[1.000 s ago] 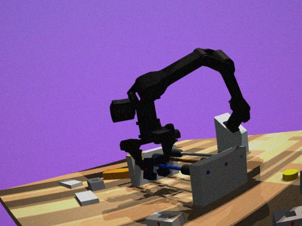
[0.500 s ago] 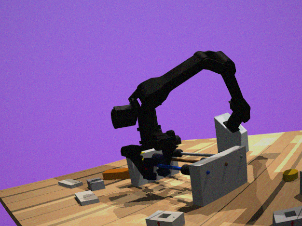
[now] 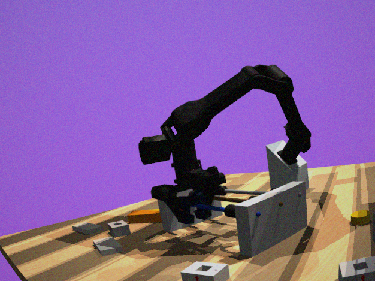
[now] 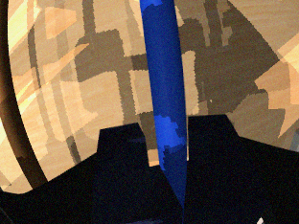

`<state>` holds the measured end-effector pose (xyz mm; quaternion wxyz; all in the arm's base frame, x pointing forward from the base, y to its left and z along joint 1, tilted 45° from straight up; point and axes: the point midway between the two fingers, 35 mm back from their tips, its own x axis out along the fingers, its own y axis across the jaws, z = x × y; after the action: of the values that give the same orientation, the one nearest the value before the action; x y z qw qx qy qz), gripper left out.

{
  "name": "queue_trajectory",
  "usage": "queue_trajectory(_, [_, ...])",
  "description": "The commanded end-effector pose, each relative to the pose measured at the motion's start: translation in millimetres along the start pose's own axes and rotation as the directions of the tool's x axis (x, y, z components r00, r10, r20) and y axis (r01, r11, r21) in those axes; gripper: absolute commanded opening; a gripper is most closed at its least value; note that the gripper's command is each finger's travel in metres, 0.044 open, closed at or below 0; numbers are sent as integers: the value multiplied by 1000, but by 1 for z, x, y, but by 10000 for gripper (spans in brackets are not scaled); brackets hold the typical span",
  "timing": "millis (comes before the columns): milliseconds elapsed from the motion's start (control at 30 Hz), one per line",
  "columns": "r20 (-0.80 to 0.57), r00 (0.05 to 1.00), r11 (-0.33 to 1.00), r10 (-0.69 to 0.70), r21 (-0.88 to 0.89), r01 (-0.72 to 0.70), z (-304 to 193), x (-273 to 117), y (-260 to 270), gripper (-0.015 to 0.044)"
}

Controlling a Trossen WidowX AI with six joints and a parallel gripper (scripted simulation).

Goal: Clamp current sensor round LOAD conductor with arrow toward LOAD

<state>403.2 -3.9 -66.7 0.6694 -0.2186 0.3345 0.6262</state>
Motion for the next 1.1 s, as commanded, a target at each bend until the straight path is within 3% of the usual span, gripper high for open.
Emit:
queue_trajectory(0, [0, 1000, 1000, -2, 0, 2, -1, -2, 0, 373])
queue_trajectory(433, [0, 1000, 1000, -2, 0, 2, -1, -2, 0, 287])
queue_trajectory(800, [0, 1000, 1000, -2, 0, 2, -1, -2, 0, 0])
queue_trajectory(1067, [0, 1000, 1000, -2, 0, 2, -1, -2, 0, 0])
